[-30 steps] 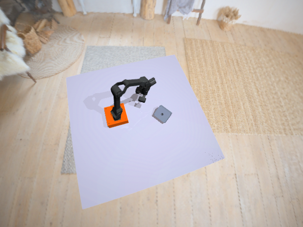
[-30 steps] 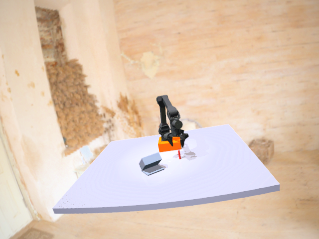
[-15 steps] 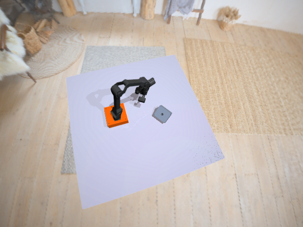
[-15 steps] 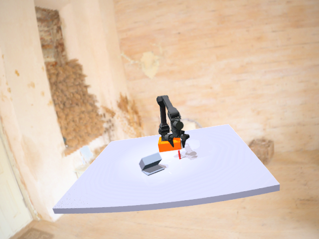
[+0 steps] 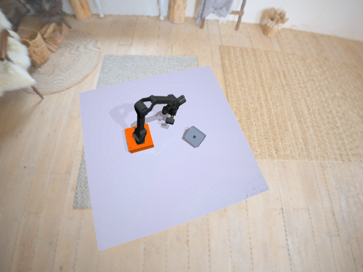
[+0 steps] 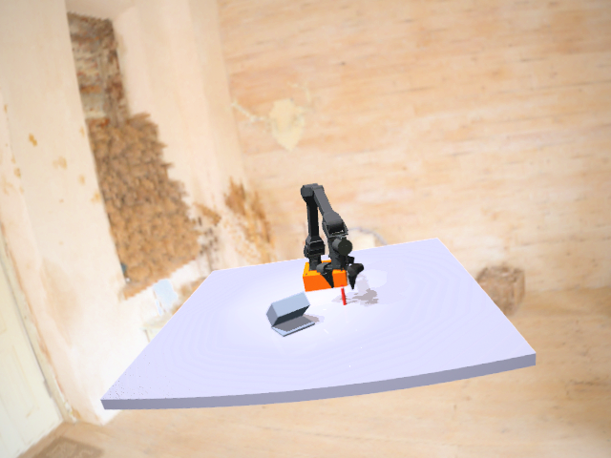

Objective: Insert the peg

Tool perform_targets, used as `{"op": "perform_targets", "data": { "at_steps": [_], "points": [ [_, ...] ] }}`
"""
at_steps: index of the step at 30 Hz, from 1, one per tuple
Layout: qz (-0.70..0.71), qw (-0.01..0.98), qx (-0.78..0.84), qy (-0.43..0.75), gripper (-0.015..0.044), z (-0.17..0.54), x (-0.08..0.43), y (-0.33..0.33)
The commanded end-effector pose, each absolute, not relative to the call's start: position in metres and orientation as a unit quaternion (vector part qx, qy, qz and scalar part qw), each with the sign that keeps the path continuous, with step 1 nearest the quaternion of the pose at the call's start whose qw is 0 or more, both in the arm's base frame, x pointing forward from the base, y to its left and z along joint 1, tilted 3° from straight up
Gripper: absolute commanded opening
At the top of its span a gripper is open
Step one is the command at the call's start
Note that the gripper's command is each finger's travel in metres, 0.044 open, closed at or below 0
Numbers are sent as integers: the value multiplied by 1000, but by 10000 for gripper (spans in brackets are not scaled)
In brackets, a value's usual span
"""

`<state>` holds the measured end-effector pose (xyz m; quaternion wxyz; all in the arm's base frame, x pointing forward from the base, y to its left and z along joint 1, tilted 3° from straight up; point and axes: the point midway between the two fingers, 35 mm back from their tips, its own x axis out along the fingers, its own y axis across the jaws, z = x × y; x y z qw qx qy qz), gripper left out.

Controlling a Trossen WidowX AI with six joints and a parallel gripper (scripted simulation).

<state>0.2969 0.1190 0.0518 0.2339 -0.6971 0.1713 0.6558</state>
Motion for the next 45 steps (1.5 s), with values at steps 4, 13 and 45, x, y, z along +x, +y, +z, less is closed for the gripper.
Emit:
{"op": "perform_targets", "data": {
  "at_steps": [4, 13, 45],
  "points": [
    [662, 230, -692, 174, 440, 35, 294, 119],
    [662, 230, -692, 174, 440, 22, 294, 119],
    [659, 231, -695, 173, 0, 26, 296, 119]
  ]
}}
